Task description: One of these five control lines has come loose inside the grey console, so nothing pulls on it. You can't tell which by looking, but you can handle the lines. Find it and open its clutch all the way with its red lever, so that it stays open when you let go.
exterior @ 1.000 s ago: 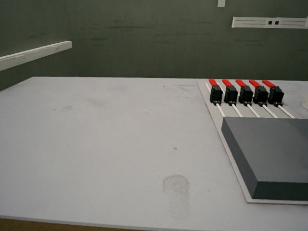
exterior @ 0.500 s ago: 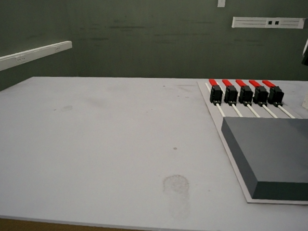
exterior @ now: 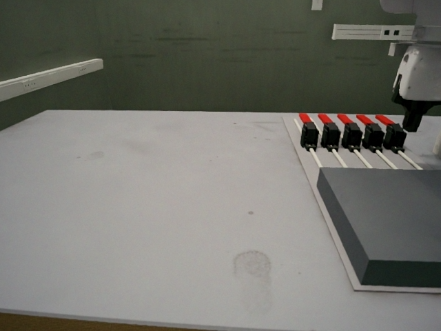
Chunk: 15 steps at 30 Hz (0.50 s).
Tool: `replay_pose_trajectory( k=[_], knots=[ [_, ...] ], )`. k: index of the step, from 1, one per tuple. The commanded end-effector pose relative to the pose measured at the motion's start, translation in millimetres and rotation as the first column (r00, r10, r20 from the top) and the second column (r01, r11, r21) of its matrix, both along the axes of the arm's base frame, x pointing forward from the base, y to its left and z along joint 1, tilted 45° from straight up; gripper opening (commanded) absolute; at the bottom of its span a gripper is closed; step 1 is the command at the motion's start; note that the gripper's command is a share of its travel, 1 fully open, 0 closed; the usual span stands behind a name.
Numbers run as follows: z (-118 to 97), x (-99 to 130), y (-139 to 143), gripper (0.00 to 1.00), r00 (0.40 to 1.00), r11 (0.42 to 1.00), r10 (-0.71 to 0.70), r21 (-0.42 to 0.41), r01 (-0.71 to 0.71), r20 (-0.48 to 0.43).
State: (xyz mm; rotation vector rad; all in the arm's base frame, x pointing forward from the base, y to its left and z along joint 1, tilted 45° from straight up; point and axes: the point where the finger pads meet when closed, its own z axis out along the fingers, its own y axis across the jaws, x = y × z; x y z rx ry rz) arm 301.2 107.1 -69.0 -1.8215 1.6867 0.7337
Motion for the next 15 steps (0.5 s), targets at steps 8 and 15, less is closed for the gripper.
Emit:
replay_pose_trajectory(
  k=[8, 15],
  knots=[
    [-15.3, 0.5, 14.4, 0.00, 1.000, 1.000, 0.000, 0.000, 0.000, 0.000],
    [-36.3, 0.0, 35.4, 0.00, 1.000, 1.000, 0.000, 0.000, 0.000, 0.000]
  ],
)
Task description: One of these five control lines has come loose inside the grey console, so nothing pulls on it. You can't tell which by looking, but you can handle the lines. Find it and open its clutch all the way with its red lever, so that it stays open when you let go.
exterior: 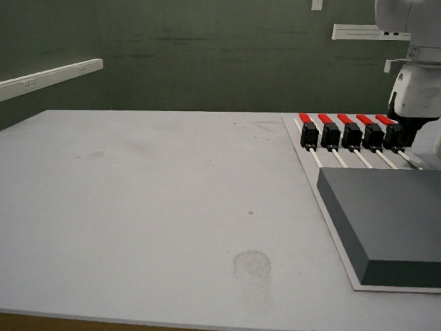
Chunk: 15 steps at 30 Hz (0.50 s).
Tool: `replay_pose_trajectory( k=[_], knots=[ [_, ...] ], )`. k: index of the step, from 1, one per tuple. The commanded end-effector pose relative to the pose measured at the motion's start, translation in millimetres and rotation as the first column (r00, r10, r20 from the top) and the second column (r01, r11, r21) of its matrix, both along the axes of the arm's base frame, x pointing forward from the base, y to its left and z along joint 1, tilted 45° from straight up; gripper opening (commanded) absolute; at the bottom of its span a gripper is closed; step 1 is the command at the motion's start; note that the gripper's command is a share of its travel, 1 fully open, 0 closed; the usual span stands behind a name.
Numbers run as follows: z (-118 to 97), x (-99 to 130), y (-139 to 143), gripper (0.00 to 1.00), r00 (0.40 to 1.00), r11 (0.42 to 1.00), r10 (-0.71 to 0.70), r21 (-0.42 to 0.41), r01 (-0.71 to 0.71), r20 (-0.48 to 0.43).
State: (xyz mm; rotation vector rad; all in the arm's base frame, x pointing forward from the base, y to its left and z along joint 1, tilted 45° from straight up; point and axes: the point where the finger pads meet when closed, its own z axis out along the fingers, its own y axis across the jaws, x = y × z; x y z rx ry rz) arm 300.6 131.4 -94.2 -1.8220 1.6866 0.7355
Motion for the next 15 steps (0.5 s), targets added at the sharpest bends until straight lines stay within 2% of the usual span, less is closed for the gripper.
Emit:
replay_pose_trajectory(
  k=[1, 7, 15],
  knots=[
    [-14.2, 0.5, 14.2, 0.00, 1.000, 1.000, -0.001, 0.000, 0.001, 0.002],
    [-29.1, 0.2, 29.2, 0.00, 1.000, 1.000, -0.001, 0.000, 0.001, 0.002],
    [-34.3, 0.0, 34.5, 0.00, 1.000, 1.000, -0.001, 0.000, 0.001, 0.002]
  ],
)
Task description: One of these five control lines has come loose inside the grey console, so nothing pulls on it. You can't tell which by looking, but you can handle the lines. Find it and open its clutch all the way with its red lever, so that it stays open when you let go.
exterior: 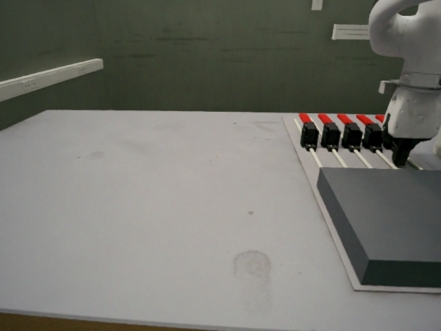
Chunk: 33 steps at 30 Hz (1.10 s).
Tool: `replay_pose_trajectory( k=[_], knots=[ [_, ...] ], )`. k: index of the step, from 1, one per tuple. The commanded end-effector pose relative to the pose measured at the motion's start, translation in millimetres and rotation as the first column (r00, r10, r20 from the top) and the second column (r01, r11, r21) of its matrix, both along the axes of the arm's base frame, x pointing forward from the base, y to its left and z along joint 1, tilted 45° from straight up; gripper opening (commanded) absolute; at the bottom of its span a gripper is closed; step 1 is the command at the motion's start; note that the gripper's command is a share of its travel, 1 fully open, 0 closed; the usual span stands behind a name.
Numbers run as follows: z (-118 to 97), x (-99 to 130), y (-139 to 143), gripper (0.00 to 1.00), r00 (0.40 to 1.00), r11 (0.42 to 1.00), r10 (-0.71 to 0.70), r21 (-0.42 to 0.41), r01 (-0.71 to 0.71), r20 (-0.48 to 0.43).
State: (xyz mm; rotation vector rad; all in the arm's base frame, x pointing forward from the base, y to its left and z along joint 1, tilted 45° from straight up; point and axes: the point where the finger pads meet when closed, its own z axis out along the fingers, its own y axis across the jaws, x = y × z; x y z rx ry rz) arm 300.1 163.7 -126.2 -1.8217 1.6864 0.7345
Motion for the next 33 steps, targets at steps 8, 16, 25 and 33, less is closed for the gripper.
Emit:
replay_pose_trajectory(
  k=[8, 16, 25, 33],
  knots=[
    [-2.4, 0.8, 2.3, 0.00, 1.000, 1.000, -0.001, 0.000, 0.001, 0.001],
    [-2.3, 2.6, 2.4, 0.00, 1.000, 1.000, -0.001, 0.000, 0.001, 0.001],
    [-2.1, 8.9, 2.8, 0.00, 1.000, 1.000, -0.001, 0.000, 0.001, 0.001],
    [-2.0, 15.1, 3.2, 0.00, 1.000, 1.000, -0.001, 0.000, 0.001, 0.001]
  ],
)
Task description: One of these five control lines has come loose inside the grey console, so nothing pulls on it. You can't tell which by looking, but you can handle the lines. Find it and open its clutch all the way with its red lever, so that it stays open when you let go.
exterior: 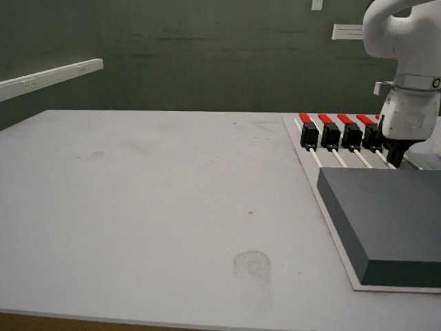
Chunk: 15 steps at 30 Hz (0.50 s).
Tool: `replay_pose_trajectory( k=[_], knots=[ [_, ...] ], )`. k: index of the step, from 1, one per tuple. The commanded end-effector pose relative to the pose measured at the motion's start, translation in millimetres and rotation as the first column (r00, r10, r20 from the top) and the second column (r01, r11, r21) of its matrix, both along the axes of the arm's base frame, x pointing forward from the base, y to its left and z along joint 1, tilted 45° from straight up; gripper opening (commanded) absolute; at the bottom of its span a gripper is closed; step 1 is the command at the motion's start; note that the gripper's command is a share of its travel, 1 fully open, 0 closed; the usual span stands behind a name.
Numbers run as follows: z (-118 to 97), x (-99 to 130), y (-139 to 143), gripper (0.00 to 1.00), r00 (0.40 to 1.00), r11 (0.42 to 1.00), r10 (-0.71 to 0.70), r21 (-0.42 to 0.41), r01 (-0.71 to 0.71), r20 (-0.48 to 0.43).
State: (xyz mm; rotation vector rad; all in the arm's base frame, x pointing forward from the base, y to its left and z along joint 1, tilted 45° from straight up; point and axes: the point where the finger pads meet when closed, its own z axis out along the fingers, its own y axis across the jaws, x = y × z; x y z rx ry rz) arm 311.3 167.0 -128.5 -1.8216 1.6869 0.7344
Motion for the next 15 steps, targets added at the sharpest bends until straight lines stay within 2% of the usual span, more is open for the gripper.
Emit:
replay_pose_trajectory(
  k=[1, 15],
  knots=[
    [0.3, 5.1, 0.0, 0.00, 1.000, 1.000, -0.001, 0.000, 0.001, 0.001],
    [0.7, 17.7, 0.9, 0.00, 1.000, 1.000, -0.001, 0.000, 0.001, 0.001]
  ],
)
